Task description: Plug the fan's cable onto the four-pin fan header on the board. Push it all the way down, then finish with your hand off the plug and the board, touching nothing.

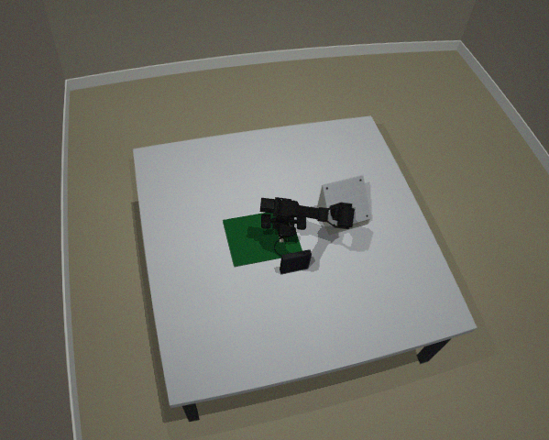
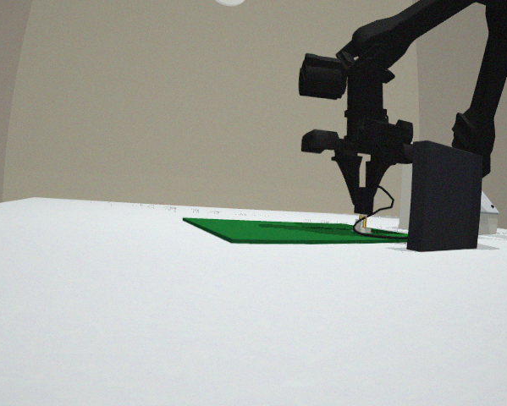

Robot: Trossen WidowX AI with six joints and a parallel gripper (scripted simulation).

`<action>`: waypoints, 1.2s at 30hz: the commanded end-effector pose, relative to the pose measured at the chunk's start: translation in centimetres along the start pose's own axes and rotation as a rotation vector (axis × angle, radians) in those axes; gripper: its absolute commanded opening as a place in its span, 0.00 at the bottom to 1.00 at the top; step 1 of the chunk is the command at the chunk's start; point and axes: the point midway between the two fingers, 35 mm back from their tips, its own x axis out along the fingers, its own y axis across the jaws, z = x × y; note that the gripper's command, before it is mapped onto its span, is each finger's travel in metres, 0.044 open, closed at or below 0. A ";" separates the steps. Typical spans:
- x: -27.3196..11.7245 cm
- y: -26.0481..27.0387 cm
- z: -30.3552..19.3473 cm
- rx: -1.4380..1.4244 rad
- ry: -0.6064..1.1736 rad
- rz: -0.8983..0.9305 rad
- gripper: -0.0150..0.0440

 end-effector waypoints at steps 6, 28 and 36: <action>0.2 -0.1 0.1 0.002 -0.007 -0.002 0.25; 0.6 0.0 0.1 0.006 -0.007 -0.002 0.25; 0.9 0.0 0.1 0.006 -0.007 -0.002 0.25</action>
